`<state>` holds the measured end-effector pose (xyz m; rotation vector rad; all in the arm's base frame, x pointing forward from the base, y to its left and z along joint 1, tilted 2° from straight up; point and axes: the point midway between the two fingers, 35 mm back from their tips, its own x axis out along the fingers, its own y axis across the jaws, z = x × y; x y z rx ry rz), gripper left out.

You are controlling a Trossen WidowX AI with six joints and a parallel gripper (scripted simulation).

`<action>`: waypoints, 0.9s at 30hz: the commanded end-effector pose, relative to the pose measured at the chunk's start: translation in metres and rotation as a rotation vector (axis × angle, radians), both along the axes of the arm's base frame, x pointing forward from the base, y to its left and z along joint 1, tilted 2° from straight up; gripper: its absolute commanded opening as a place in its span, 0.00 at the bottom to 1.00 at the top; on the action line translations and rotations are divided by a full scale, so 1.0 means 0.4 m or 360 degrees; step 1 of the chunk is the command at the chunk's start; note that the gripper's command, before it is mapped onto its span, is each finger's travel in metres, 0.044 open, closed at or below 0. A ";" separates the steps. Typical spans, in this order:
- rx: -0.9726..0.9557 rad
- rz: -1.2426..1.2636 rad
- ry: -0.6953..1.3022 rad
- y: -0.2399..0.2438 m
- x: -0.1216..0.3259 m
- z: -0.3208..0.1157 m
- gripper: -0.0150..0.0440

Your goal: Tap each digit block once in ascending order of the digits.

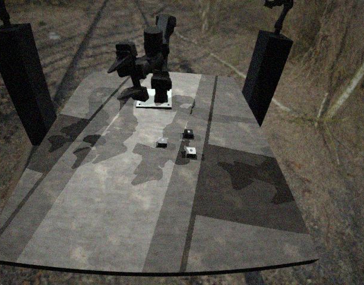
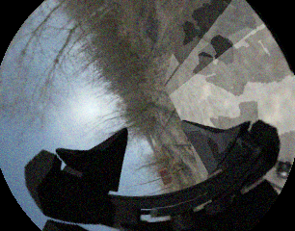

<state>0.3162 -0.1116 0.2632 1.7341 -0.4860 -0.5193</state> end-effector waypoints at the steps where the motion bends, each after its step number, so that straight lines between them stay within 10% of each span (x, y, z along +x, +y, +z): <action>1: -0.0712 0.0723 0.1325 0.113 0.090 -0.155 0.93; 19: -0.1627 0.2791 0.2434 0.302 -0.054 -0.260 0.93; 27: -0.1634 0.2841 0.2438 0.305 -0.059 -0.260 0.93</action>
